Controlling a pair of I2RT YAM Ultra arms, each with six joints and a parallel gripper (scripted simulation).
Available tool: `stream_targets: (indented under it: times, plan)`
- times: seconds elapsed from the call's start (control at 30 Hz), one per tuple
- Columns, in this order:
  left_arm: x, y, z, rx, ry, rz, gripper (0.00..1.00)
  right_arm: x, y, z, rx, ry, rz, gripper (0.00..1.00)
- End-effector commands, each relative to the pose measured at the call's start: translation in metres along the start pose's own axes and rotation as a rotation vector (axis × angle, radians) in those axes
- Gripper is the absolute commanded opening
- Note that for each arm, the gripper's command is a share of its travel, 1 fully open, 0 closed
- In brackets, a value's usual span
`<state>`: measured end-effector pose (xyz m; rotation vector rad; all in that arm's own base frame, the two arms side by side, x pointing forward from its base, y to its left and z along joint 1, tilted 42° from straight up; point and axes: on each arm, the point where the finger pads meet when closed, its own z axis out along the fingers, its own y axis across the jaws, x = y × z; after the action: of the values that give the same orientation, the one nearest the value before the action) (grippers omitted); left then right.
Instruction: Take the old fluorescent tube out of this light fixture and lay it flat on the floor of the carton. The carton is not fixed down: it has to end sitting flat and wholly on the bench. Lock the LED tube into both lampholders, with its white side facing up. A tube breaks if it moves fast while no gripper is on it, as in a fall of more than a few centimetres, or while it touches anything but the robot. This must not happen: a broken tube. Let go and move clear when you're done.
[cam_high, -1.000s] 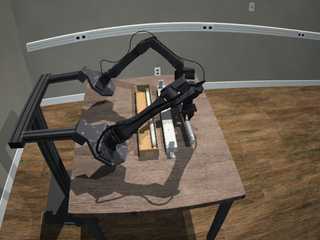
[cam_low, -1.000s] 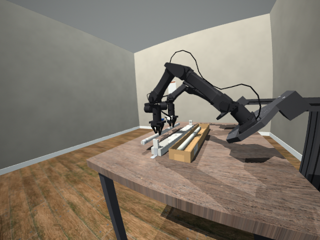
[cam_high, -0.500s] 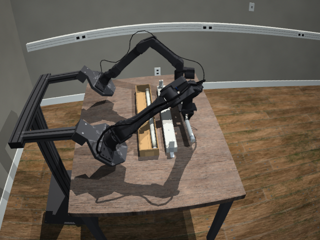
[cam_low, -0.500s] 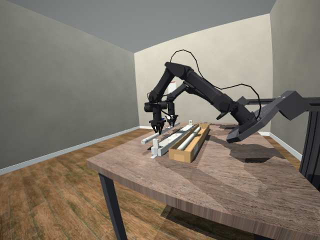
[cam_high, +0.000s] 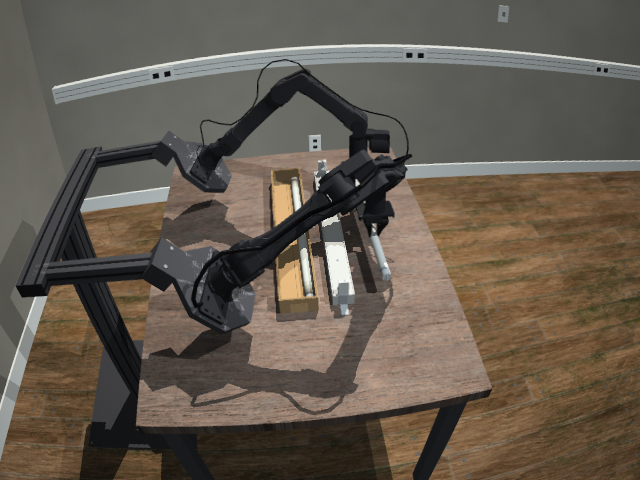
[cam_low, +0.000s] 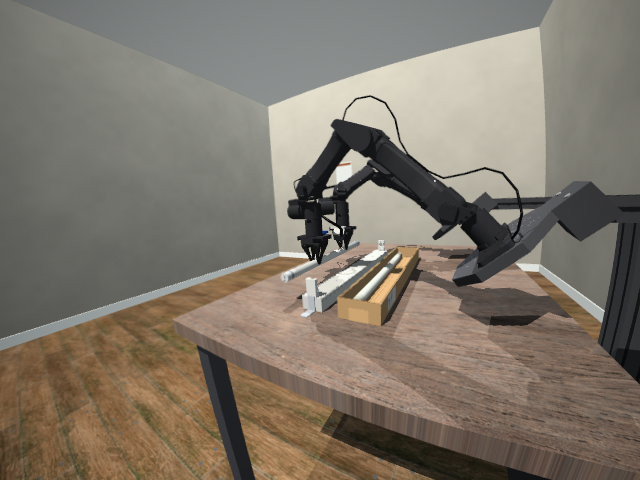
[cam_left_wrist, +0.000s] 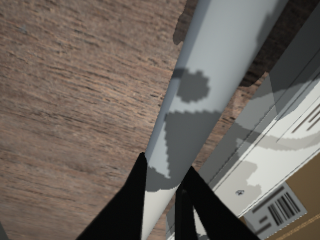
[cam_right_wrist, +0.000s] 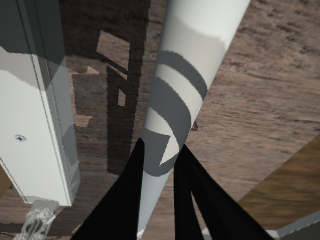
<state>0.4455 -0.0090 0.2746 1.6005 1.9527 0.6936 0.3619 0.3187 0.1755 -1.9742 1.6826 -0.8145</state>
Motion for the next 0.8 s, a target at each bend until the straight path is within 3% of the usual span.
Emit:
stream_targets:
  times: [0.0, 0.13, 0.23, 0.33, 0.77]
  plan:
    - [-0.009, 0.014, -0.025, -0.055, -0.032, 0.005, 0.11, -0.011, -0.012, -0.029, 0.039, -0.059, 0.017, 0.11]
    - [-0.01, 0.021, -0.028, -0.087, -0.038, 0.0, 0.11, -0.011, -0.016, -0.033, 0.05, -0.064, 0.024, 0.11]
    - [-0.007, 0.001, -0.013, -0.031, -0.026, 0.007, 0.11, -0.013, -0.018, -0.033, 0.058, -0.07, 0.032, 0.11]
    - [-0.009, 0.014, -0.027, -0.059, -0.033, -0.003, 0.11, -0.009, -0.016, -0.032, 0.052, -0.05, 0.024, 0.11]
    - [-0.006, 0.009, -0.032, -0.039, -0.017, -0.002, 0.11, -0.006, -0.012, -0.039, 0.04, -0.038, 0.018, 0.11]
